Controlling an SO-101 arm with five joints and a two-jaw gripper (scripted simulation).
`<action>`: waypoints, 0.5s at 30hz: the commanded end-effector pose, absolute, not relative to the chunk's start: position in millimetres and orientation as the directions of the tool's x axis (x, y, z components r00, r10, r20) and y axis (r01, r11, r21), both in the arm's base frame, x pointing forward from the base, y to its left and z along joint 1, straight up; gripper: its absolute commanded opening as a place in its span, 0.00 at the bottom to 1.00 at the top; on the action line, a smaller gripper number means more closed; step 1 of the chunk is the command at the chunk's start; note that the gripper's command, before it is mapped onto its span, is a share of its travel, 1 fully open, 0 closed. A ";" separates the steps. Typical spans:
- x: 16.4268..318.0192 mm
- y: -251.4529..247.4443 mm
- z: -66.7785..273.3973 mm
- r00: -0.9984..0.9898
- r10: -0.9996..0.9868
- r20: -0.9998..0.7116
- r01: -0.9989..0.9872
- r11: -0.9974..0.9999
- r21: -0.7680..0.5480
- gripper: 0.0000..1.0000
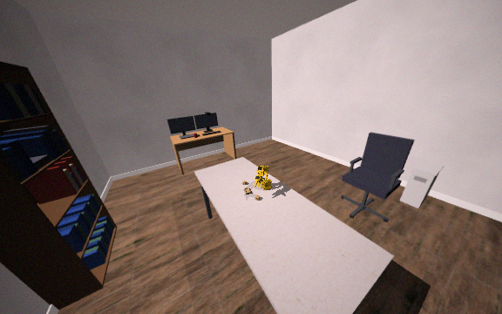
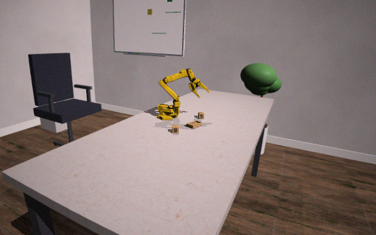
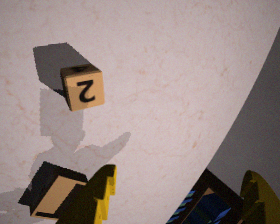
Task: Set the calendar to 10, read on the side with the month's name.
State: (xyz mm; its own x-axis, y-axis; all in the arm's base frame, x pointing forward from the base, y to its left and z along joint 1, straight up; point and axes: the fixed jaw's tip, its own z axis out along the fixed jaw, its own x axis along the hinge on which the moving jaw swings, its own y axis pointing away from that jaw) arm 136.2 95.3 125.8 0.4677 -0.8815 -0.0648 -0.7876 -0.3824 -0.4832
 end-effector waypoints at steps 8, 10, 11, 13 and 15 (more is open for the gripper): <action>138.4 94.9 129.9 0.494 -0.868 -0.050 -0.756 -0.400 -0.518 0.35; 138.4 94.9 129.9 0.494 -0.868 -0.050 -0.756 -0.400 -0.517 0.35; 138.4 94.9 129.7 0.494 -0.868 -0.050 -0.757 -0.401 -0.516 0.35; 138.5 95.0 128.6 0.493 -0.868 -0.049 -0.760 -0.403 -0.509 0.35; 138.6 95.1 125.9 0.493 -0.869 -0.047 -0.768 -0.409 -0.493 0.35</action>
